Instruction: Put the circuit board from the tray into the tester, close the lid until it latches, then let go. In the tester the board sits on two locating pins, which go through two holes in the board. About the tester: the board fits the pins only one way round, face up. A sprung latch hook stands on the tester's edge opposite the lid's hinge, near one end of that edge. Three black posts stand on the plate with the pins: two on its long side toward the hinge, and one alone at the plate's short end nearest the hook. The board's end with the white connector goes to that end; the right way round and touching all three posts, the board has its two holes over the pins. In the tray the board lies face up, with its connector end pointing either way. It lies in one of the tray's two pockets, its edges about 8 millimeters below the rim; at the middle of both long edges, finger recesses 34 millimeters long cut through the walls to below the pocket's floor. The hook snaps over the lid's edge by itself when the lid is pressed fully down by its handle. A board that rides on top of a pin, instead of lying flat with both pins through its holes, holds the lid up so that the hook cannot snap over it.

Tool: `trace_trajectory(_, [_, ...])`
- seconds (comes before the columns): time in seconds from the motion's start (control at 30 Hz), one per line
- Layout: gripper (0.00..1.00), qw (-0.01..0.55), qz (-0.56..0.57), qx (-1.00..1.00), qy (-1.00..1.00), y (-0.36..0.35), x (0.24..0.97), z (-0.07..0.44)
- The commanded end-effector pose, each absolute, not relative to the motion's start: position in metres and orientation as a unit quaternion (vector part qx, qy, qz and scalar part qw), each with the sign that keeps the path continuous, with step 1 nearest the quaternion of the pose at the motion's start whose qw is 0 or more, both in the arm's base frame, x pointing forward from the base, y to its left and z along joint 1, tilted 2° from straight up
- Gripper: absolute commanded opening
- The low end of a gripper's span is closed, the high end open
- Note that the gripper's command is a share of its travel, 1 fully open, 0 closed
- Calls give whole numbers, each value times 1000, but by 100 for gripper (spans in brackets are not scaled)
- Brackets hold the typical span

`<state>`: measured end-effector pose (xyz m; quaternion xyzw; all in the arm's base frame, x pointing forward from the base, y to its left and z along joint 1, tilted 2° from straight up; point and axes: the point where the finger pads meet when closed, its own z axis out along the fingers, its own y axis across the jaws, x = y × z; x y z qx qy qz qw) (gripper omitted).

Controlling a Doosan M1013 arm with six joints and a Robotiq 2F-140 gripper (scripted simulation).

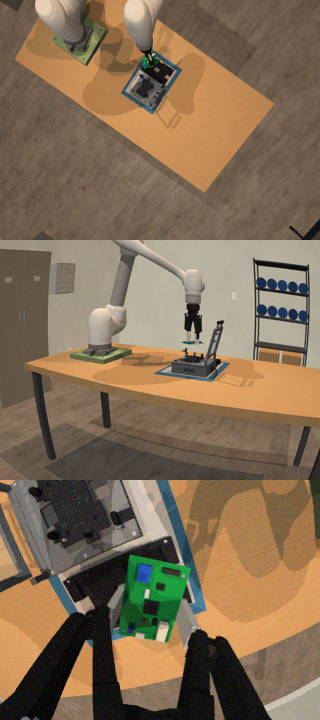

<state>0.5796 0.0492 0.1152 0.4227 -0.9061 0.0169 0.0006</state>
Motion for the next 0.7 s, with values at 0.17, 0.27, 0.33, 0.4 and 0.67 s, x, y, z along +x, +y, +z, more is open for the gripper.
trace_trajectory(0.17, [46, 1, 16, 483, -876, 49, 580, 115])
trace_trajectory(0.27, [46, 2, 16, 497, -867, 49, 580, 115])
trace_trajectory(0.33, [46, 2, 16, 511, -859, 49, 580, 115])
trace_trajectory(0.4, [46, 2, 16, 525, -851, 49, 580, 115])
trace_trajectory(0.67, [46, 3, 16, 571, -821, 49, 580, 115])
